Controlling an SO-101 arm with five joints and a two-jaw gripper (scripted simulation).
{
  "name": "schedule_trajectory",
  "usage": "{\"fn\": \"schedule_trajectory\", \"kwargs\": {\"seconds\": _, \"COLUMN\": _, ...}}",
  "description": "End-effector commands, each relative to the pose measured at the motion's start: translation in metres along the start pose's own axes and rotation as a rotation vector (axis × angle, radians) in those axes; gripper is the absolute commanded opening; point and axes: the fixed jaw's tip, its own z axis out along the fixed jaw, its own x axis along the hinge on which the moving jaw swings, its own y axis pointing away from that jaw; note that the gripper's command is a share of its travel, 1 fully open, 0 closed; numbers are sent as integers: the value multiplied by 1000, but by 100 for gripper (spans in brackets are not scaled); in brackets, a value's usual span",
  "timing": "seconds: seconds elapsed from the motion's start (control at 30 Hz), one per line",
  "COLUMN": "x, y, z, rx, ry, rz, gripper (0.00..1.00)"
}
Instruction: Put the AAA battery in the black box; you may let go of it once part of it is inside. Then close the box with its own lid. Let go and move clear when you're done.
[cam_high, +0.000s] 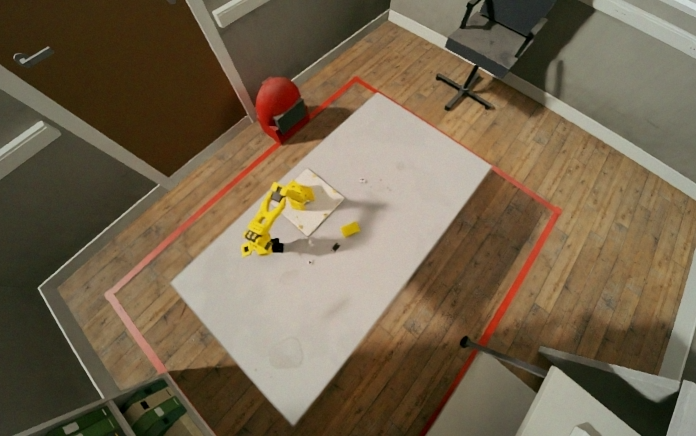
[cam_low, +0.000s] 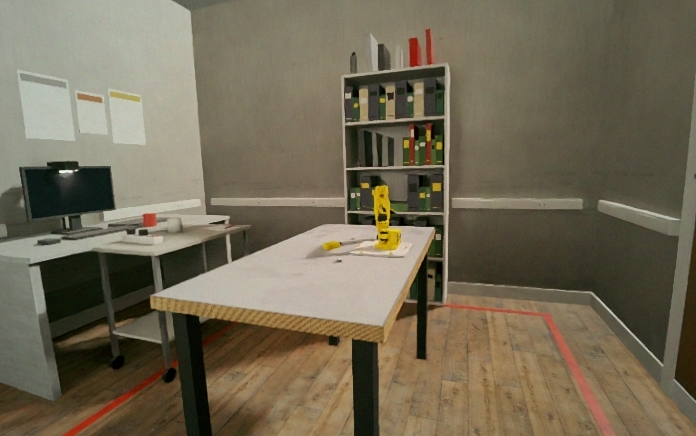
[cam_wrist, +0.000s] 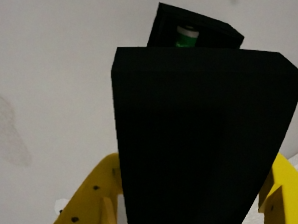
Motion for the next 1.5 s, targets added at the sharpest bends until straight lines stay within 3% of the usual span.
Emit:
{"fn": "schedule_trajectory", "kwargs": {"seconds": 0.0, "x": -2, "y": -1, "z": 0, "rx": 5, "ry": 5, "rz": -1, "gripper": 23}}
{"fn": "schedule_trajectory", "kwargs": {"seconds": 0.9, "x": -2, "y": -1, "z": 0, "rx": 5, "ry": 5, "rz": 6, "gripper": 23}}
{"fn": "schedule_trajectory", "kwargs": {"seconds": 1.47, "x": -5, "y": -3, "z": 0, "rx": 6, "ry": 5, "rz": 157, "gripper": 23}}
